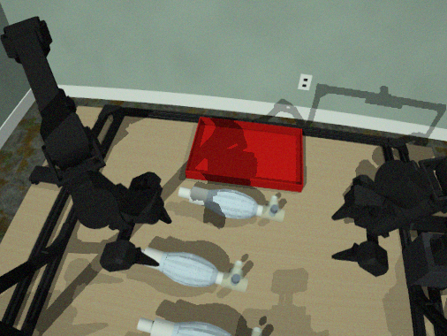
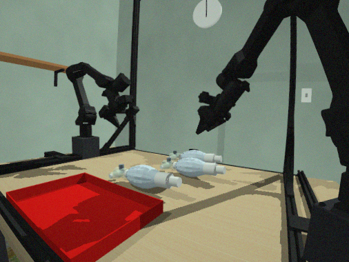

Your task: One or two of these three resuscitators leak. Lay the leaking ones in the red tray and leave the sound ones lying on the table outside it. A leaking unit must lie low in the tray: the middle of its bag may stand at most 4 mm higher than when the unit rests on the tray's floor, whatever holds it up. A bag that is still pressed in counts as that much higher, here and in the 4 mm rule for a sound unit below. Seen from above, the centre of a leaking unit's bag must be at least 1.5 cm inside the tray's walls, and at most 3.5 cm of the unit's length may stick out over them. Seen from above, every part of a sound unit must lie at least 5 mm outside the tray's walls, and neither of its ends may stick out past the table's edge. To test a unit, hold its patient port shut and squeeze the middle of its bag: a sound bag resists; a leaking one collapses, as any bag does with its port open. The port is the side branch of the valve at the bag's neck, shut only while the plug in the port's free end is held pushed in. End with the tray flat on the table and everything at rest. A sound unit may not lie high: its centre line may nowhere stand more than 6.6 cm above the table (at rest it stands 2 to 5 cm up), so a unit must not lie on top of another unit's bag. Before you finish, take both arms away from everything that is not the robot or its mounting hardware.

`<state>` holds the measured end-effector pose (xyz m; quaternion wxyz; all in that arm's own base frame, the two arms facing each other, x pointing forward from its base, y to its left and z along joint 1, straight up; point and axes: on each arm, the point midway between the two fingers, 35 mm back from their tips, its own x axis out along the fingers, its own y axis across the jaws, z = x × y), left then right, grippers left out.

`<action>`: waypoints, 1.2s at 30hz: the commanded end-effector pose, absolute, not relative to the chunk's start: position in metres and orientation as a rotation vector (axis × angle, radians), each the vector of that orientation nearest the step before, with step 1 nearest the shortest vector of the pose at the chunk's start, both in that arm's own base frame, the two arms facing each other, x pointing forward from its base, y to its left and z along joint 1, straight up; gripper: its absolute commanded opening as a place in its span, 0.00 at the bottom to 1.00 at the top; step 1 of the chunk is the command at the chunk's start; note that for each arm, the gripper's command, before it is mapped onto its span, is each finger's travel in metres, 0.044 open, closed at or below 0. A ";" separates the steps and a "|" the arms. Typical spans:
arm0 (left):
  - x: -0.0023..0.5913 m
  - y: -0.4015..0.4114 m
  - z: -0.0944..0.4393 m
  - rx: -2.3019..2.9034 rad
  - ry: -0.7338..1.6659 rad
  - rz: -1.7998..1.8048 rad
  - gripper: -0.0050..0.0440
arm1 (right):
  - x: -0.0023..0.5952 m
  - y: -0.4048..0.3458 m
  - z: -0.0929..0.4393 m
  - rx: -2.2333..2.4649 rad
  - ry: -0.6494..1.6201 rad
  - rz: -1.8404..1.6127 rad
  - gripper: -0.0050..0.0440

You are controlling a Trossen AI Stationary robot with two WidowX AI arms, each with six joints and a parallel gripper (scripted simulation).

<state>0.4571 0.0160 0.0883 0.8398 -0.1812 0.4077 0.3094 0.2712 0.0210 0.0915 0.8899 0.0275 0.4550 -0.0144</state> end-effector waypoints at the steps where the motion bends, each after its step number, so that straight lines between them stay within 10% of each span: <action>1: 0.510 0.009 0.085 -0.384 0.816 0.632 1.00 | 0.271 0.021 0.091 0.062 0.947 -0.031 0.94; 36: 0.631 -0.011 0.043 -0.402 0.690 0.571 1.00 | 0.350 0.091 0.084 0.049 0.955 -0.049 0.94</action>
